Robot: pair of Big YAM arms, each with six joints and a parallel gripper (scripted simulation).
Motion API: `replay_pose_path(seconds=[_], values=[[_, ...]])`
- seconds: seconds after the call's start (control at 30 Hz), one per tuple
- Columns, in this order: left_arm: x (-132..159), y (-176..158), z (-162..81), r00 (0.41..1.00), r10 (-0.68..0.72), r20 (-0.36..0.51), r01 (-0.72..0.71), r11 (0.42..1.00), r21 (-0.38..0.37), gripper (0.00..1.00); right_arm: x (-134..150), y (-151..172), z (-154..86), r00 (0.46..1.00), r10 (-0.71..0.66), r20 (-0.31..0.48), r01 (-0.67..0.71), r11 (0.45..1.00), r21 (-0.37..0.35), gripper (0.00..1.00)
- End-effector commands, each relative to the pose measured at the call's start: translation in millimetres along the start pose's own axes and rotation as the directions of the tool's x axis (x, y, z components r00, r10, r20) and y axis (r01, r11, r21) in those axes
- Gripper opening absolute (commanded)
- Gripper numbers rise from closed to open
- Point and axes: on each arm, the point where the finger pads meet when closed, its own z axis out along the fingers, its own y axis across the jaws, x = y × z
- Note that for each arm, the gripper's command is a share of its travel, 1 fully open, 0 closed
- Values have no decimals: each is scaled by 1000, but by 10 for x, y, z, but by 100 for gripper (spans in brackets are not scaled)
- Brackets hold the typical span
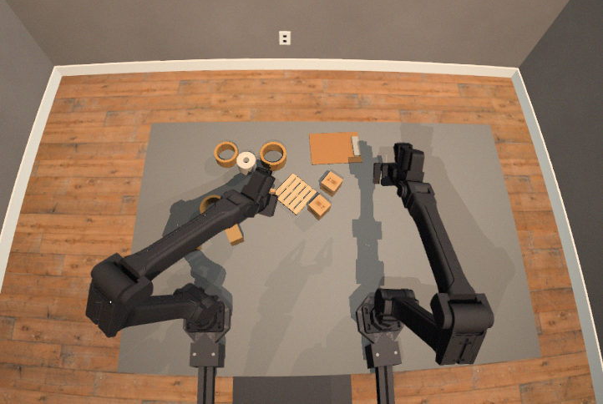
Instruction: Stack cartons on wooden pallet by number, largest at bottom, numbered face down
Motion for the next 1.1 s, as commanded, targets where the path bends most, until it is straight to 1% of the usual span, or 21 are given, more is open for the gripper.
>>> replay_pose_path(seconds=[0.0,0.1,0.17,0.23,0.27,0.43,0.6,0.63,0.67,0.73,0.77,0.83,0.87,0.9,1.0,1.07], values=[[-496,-420,-701,995,-86,47,86,996,18,54,-319,-66,-95,998,-9,55,8,1000,13,100],[-555,-717,-1070,997,-67,37,67,998,9,54,-319,-66,-95,998,-9,55,8,1000,13,100],[-555,-717,-1070,997,-67,37,67,998,9,54,-319,-66,-95,998,-9,55,8,1000,13,100],[-599,-855,-1280,998,-58,39,58,998,8,54,-319,-66,-95,998,-9,55,8,1000,13,100],[-594,-931,-1298,999,-46,27,47,999,-1,54,-319,-66,-95,998,-9,55,8,1000,13,100],[-678,-1171,-1646,999,-21,34,21,1000,-3,54,-319,-66,-95,998,-9,55,8,1000,13,100],[-715,-1258,-1768,999,16,37,-16,1000,-3,54,-319,-66,-95,998,-9,55,8,1000,13,100],[-728,-1232,-1757,999,11,36,-11,1000,-7,54,-319,-66,-95,998,-9,55,8,1000,13,100],[-731,-1136,-1744,998,-29,48,30,1000,-6,54,-319,-66,-95,998,-9,55,8,1000,13,100],[-731,-1136,-1744,998,-29,48,30,1000,-6,54,-319,-66,-95,998,-9,55,8,1000,13,100],[-776,-1133,-1804,996,-57,72,56,998,22,54,-319,-66,-95,998,-9,55,8,1000,13,100],[-799,-1121,-1806,990,-112,88,107,992,61,54,-319,-66,-95,998,-9,55,8,1000,13,100],[-759,-1106,-1765,985,-146,87,139,987,86,54,-319,-66,-95,998,-9,55,8,1000,13,100],[-736,-1098,-1742,978,-190,87,178,976,128,54,-319,-66,-95,998,-9,55,8,1000,13,100],[-735,-1098,-1739,941,-330,77,298,913,278,54,-319,-66,-95,998,-9,55,8,1000,13,100],[-734,-1099,-1741,911,-407,60,360,859,365,54,-319,-66,-95,998,-9,55,8,1000,13,100]])
